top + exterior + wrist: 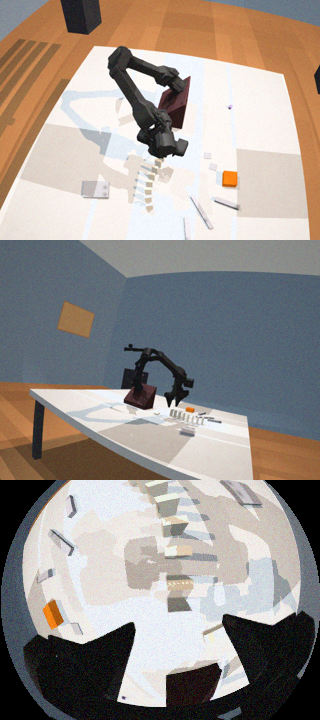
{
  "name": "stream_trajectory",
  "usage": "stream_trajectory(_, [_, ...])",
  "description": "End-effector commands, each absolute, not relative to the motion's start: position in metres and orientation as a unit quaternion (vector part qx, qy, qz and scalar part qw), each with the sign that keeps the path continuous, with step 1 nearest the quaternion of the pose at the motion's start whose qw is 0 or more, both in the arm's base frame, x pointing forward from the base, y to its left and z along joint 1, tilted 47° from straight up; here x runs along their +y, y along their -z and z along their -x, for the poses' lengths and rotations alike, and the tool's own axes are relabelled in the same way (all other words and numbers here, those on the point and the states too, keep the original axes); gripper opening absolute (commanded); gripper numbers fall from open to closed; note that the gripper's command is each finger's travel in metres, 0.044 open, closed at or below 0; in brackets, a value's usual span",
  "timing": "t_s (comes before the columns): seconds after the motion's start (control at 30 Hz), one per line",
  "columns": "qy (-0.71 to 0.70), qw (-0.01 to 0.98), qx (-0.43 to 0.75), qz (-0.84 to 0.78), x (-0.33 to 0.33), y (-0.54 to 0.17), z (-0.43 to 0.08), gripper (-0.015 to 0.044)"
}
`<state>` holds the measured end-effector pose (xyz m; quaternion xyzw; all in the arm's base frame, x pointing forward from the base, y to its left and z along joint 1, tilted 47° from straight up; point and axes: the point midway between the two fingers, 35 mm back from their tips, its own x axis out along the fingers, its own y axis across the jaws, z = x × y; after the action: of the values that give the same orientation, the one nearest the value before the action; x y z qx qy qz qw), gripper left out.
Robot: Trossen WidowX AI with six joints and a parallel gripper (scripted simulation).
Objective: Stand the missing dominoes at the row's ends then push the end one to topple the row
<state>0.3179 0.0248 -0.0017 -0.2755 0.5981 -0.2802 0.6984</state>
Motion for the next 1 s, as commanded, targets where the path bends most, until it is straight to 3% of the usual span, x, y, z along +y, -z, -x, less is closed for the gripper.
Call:
stream_trajectory(0.0, [0.274,0.709,0.591,0.270,0.075,-0.042,-0.311,0.0440])
stream_trajectory(0.27, [0.281,0.710,0.589,0.265,0.091,-0.064,-0.302,0.0440])
stream_trajectory(0.47, [0.427,0.756,0.492,0.061,0.031,-0.069,-0.285,0.0440])
stream_trajectory(0.67, [0.558,0.741,0.338,-0.162,-0.028,-0.067,-0.251,0.0440])
stream_trajectory(0.97, [0.569,0.735,0.318,-0.185,-0.035,-0.066,-0.247,0.0440])
